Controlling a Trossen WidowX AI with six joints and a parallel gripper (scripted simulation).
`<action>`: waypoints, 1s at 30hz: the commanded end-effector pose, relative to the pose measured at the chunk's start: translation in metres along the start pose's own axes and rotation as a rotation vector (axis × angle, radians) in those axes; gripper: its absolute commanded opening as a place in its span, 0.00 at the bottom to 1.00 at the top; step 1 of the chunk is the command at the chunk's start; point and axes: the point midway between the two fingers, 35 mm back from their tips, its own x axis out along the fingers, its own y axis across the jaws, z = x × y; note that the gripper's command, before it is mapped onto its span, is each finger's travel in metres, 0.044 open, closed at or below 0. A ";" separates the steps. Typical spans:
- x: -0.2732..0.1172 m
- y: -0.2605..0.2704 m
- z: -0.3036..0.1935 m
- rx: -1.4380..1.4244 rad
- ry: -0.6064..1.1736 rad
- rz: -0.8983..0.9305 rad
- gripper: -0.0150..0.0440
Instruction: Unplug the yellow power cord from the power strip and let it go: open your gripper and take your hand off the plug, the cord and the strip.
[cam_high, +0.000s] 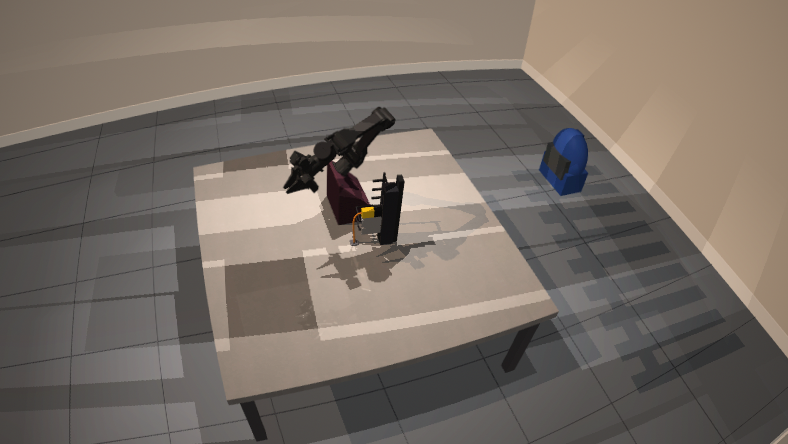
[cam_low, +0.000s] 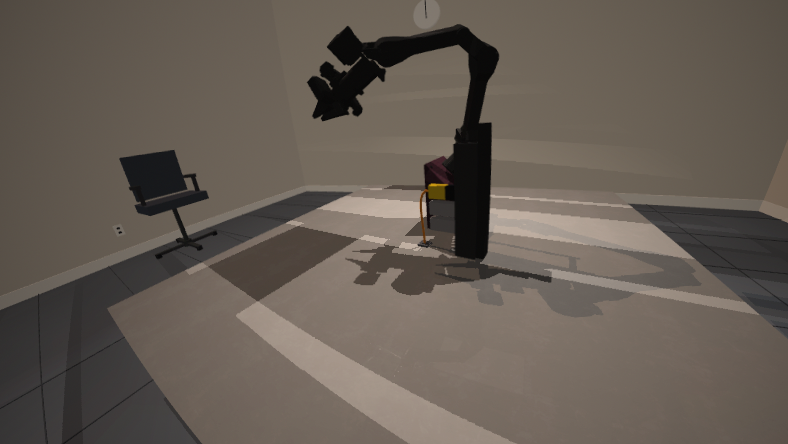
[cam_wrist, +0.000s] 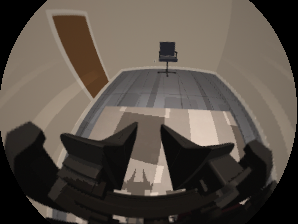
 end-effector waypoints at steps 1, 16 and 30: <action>-0.011 0.000 -0.058 -0.013 0.190 -0.007 0.53; -0.112 -0.051 -0.276 0.078 0.968 -0.272 0.53; -0.124 -0.052 -0.287 0.089 0.996 -0.290 0.53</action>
